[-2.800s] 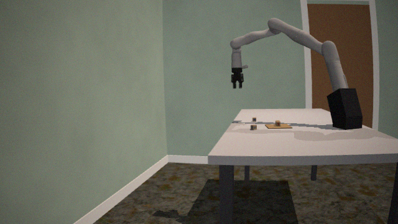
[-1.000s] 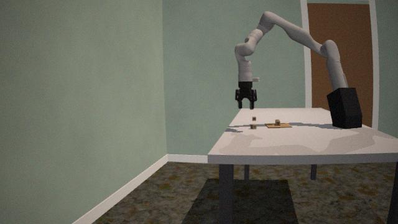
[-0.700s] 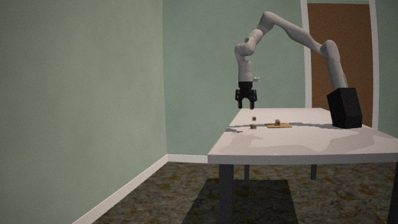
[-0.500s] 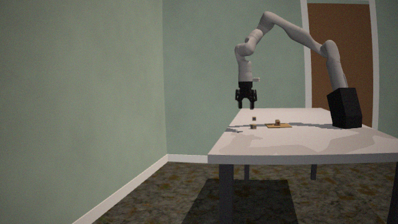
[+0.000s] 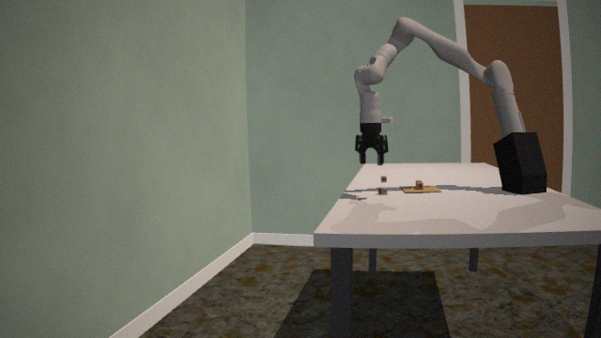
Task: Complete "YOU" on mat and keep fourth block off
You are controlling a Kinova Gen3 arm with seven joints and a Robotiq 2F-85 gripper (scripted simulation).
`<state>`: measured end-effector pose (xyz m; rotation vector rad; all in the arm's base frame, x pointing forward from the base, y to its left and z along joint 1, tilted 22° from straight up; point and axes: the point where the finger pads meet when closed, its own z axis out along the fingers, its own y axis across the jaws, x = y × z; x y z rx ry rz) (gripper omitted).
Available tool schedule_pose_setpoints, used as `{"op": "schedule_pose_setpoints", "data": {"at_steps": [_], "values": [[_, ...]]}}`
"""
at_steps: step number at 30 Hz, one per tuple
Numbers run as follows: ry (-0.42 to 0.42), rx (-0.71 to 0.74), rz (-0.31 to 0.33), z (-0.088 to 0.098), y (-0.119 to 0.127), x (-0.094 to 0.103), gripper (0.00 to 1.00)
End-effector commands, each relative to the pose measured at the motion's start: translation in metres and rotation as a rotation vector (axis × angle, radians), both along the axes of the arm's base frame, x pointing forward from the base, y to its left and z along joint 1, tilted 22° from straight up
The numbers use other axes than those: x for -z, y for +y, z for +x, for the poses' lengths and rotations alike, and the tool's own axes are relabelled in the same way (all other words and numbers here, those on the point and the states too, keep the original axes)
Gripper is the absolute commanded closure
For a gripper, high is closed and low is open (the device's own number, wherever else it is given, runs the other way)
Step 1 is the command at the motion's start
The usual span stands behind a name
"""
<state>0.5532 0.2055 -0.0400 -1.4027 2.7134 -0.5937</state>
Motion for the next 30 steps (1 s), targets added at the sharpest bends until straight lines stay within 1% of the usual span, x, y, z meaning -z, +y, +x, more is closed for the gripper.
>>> {"op": "schedule_pose_setpoints", "data": {"at_steps": [1,17,20,23,25,30], "values": [[-0.002,-0.001,0.001,0.000,0.001,-0.001,0.00],[-0.002,-0.001,0.001,0.000,0.000,-0.001,0.00],[-0.006,-0.003,-0.003,-0.004,-0.005,-0.002,0.00],[-0.013,-0.007,-0.009,-0.014,-0.017,-0.003,0.00],[-0.018,-0.011,-0.013,-0.024,-0.028,-0.004,0.00],[-0.022,-0.014,-0.016,-0.060,-0.063,-0.009,0.00]]}}
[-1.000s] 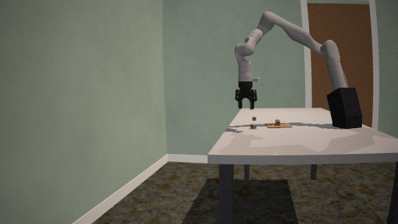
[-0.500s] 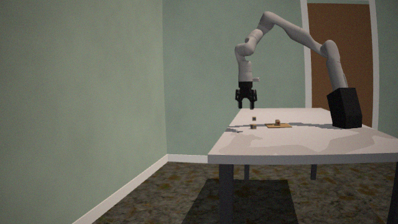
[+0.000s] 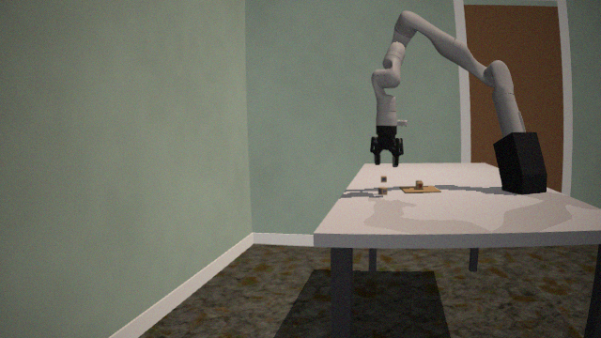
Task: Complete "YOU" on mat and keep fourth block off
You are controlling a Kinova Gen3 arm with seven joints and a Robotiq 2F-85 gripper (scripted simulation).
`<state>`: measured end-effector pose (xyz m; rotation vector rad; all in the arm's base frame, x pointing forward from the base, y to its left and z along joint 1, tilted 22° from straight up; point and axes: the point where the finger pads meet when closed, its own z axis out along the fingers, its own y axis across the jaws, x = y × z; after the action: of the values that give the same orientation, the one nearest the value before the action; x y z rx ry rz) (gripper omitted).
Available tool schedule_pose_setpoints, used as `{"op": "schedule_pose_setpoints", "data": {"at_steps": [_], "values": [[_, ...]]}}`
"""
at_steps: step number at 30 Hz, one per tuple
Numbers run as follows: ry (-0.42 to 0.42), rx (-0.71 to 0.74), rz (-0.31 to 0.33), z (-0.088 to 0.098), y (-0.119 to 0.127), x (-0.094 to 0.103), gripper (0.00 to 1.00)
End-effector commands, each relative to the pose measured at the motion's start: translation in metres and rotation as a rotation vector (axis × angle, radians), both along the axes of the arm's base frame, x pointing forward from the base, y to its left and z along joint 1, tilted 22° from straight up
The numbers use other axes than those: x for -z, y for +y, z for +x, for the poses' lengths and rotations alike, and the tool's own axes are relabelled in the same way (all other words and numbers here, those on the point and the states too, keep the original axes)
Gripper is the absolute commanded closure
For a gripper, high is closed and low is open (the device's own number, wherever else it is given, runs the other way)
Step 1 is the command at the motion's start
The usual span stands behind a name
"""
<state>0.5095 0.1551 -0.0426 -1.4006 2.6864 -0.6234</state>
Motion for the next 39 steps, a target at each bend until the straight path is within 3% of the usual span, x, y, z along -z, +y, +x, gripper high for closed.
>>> {"op": "schedule_pose_setpoints", "data": {"at_steps": [1,2,4,9,13,39], "values": [[0.004,-0.004,-0.004,-0.024,-0.020,-0.013,0.00],[0.006,-0.003,-0.002,-0.033,-0.026,-0.014,0.00],[0.006,-0.003,-0.002,-0.033,-0.026,-0.014,0.00],[0.019,0.005,0.008,-0.069,-0.052,-0.019,0.00],[0.025,0.009,0.013,-0.083,-0.061,-0.021,0.00],[0.026,0.010,0.014,-0.084,-0.062,-0.021,0.00]]}}
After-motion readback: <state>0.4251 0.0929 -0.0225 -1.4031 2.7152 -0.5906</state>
